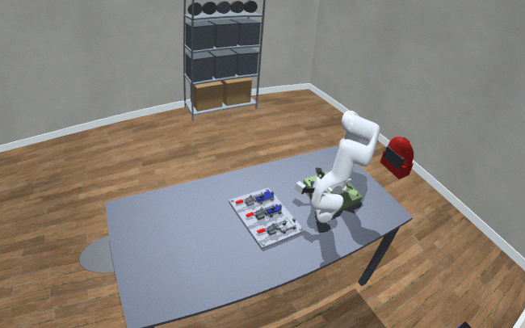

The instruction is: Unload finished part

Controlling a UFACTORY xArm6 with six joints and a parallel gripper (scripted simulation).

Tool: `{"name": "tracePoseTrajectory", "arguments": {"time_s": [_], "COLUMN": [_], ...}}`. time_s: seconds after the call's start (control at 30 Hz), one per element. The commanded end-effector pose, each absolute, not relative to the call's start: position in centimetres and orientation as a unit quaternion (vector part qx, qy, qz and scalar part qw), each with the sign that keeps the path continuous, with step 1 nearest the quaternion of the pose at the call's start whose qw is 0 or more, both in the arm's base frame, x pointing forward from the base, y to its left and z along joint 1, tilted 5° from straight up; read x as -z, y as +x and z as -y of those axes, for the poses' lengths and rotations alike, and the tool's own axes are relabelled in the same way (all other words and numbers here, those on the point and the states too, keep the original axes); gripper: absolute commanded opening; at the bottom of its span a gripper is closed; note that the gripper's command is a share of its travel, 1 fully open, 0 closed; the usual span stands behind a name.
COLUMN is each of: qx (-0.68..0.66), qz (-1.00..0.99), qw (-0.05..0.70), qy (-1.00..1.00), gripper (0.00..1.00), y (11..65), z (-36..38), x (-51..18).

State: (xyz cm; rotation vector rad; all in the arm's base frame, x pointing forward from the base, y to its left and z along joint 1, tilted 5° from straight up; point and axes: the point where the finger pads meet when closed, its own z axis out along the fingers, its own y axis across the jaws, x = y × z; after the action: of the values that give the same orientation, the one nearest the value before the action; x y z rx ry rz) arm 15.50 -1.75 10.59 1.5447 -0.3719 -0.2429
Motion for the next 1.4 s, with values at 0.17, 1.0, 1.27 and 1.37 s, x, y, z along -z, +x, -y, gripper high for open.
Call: {"name": "tracePoseTrajectory", "arguments": {"time_s": [0.17, 1.0, 1.27, 1.37], "qx": [0.108, 0.104, 0.098, 0.095], "qz": [0.167, 0.378, 0.492, 0.54], "qw": [0.694, 0.598, 0.526, 0.491], "qy": [0.692, 0.699, 0.686, 0.677], "gripper": [1.0, 1.0, 1.0, 1.0], "y": [15.5, 18.6, 20.4, 21.2], "z": [1.7, 3.5, 4.5, 5.0], "x": [-10.6, -13.6, -15.3, -16.1]}}
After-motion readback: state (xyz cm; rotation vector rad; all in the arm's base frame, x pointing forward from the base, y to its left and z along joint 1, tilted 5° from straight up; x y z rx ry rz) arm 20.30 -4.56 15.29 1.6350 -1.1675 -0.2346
